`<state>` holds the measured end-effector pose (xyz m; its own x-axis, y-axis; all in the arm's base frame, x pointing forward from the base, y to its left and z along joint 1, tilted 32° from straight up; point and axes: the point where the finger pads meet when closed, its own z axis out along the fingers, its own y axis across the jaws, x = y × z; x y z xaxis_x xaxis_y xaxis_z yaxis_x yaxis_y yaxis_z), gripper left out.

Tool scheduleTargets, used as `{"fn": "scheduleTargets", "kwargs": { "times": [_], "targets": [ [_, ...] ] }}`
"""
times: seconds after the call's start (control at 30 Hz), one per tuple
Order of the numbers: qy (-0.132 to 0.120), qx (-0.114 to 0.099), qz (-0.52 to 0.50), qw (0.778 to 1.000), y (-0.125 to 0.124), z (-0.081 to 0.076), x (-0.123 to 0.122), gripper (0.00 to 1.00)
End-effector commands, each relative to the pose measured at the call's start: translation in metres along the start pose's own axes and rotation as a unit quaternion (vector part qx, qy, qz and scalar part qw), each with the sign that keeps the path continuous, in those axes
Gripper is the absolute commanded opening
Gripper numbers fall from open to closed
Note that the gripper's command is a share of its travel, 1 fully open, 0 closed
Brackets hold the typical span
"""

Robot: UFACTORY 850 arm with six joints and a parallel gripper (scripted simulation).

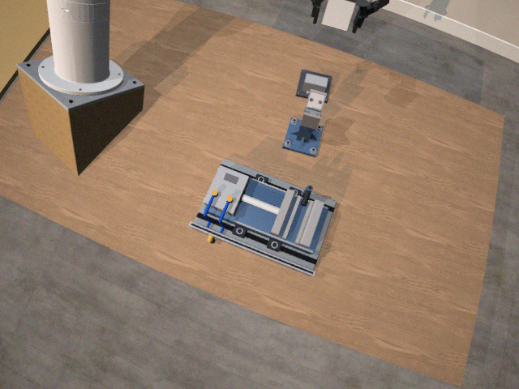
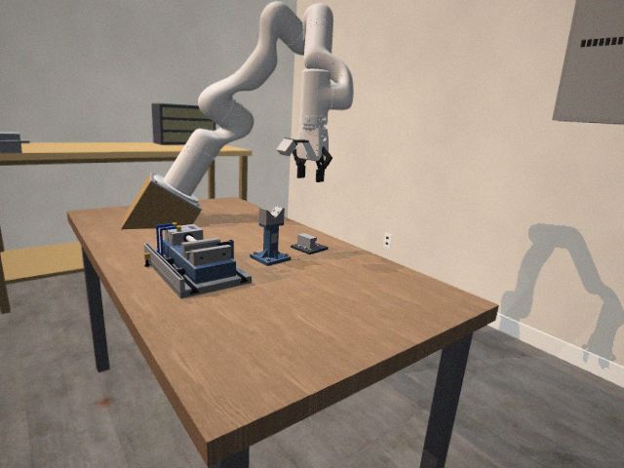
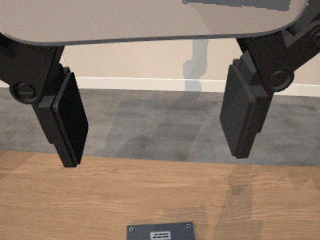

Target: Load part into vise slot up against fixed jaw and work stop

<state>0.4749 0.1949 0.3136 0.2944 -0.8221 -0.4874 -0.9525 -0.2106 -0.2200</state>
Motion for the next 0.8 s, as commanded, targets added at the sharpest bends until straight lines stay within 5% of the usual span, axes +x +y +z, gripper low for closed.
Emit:
{"fn": "scheduleTargets", "kwargs": {
  "times": [0.0, 0.77],
  "targets": [
    [0.0, 0.001, 0.0, 1.0, -0.001, 0.001, 0.0, 0.89],
    [0.0, 0.001, 0.0, 1.0, -0.001, 0.023, 0.0, 0.89]
  ]
}}
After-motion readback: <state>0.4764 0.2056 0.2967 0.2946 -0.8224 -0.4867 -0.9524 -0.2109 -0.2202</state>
